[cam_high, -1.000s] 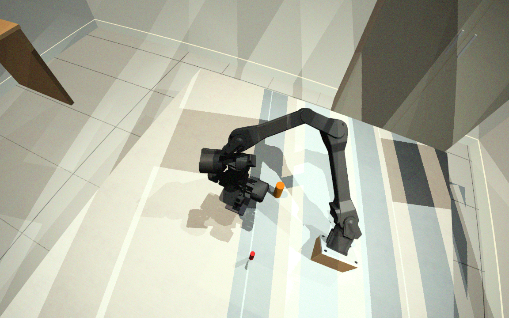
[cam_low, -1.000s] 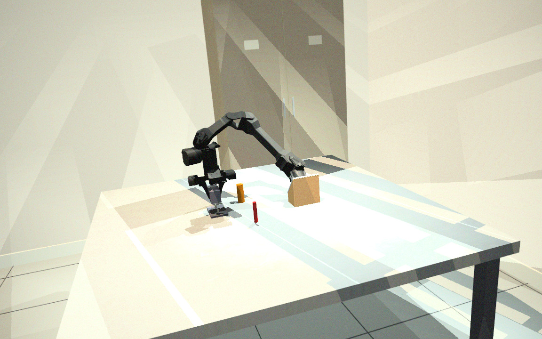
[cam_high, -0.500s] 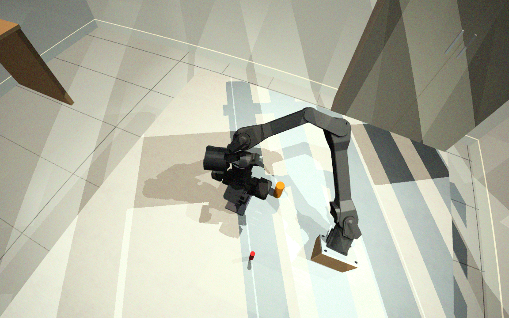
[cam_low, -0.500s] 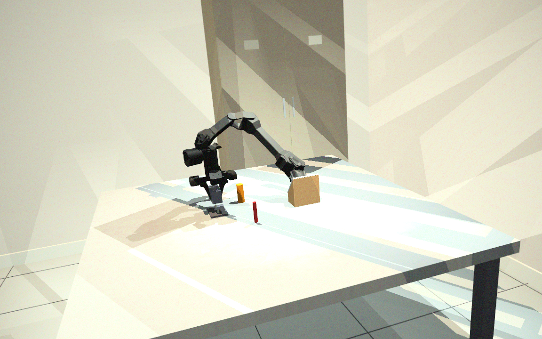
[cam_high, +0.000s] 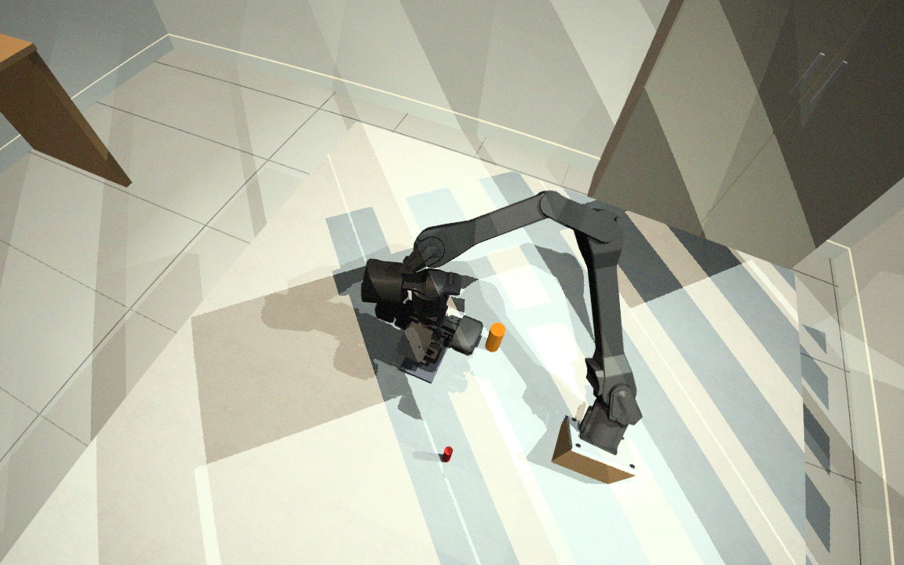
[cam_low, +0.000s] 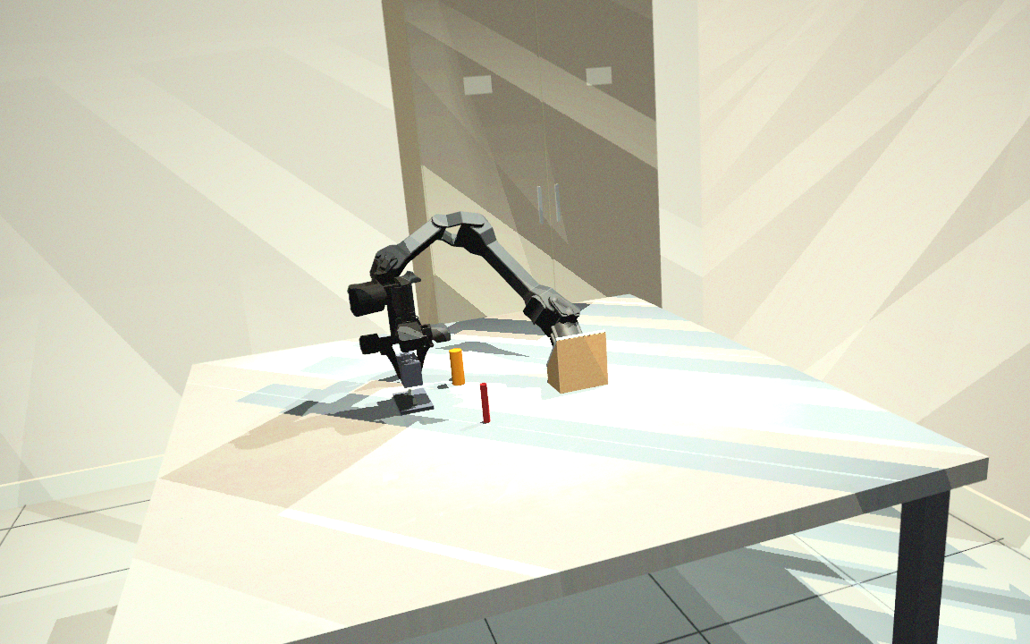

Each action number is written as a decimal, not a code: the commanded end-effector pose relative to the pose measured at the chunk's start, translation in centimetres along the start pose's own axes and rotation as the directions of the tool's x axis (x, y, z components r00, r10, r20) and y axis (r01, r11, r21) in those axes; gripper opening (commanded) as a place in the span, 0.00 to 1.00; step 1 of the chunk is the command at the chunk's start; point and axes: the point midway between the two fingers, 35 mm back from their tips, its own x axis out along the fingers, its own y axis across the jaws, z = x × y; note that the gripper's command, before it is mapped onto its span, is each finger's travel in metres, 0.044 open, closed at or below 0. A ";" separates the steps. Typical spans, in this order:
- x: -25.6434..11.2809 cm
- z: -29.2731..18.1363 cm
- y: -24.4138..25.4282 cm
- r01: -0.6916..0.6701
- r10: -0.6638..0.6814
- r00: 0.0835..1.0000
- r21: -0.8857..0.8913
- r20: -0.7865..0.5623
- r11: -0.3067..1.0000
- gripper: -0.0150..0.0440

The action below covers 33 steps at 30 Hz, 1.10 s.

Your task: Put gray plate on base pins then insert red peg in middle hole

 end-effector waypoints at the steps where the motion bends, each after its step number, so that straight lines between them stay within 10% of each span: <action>1: 0.4 0.0 0.0 0.001 -0.001 1.000 -0.005 -0.003 1.000 0.25; 33: 3.5 -0.2 -0.1 0.001 -0.001 1.000 0.005 -0.001 1.000 0.30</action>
